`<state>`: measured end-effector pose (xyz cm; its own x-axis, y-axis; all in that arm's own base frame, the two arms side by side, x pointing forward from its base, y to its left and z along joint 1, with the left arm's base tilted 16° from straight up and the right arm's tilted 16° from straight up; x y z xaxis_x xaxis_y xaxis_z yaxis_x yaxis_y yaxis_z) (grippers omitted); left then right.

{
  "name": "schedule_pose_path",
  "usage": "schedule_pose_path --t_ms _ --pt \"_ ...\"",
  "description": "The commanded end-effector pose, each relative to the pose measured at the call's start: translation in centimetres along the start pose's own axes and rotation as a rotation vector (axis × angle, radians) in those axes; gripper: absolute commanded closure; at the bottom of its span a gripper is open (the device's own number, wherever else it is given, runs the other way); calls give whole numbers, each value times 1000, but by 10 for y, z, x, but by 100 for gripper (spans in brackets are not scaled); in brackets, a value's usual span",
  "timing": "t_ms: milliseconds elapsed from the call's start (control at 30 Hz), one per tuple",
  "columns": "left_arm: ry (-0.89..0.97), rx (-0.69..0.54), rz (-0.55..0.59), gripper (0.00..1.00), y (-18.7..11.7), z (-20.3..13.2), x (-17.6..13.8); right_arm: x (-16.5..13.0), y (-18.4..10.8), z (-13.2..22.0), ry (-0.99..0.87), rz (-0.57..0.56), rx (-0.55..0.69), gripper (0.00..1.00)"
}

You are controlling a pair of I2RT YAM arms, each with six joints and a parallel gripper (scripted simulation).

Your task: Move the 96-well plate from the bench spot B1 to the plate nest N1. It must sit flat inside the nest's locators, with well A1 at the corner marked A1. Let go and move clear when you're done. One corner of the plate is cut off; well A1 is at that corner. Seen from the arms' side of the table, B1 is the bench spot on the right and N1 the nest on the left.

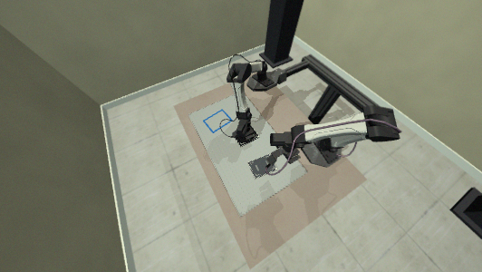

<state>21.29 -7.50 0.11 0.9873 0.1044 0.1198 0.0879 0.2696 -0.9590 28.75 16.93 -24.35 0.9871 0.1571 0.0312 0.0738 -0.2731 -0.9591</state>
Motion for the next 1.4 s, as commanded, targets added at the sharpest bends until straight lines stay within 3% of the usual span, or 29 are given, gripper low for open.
schedule_pose_path --t_ms 0,1067,1367 --pt "1 -1 10 0 -2 3 -6 3 4 0 -6 -3 -12 0" --pt "1 -1 10 0 -2 3 -6 19 -14 6 9 -53 16 0" --pt "1 -1 10 0 -2 3 -6 7 -19 4 -4 -29 1 0"
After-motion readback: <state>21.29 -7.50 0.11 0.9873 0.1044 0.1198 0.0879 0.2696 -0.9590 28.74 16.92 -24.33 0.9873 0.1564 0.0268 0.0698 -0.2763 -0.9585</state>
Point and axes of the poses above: on each arm, the point where the finger pads meet when closed, its own y axis out along the fingers, its own z axis across the jaws, x = y × z, the point moved 1 cm from there along -y, back along the fingers, and after that the axes turned 8 degrees about -y, right-handed, at the moved point
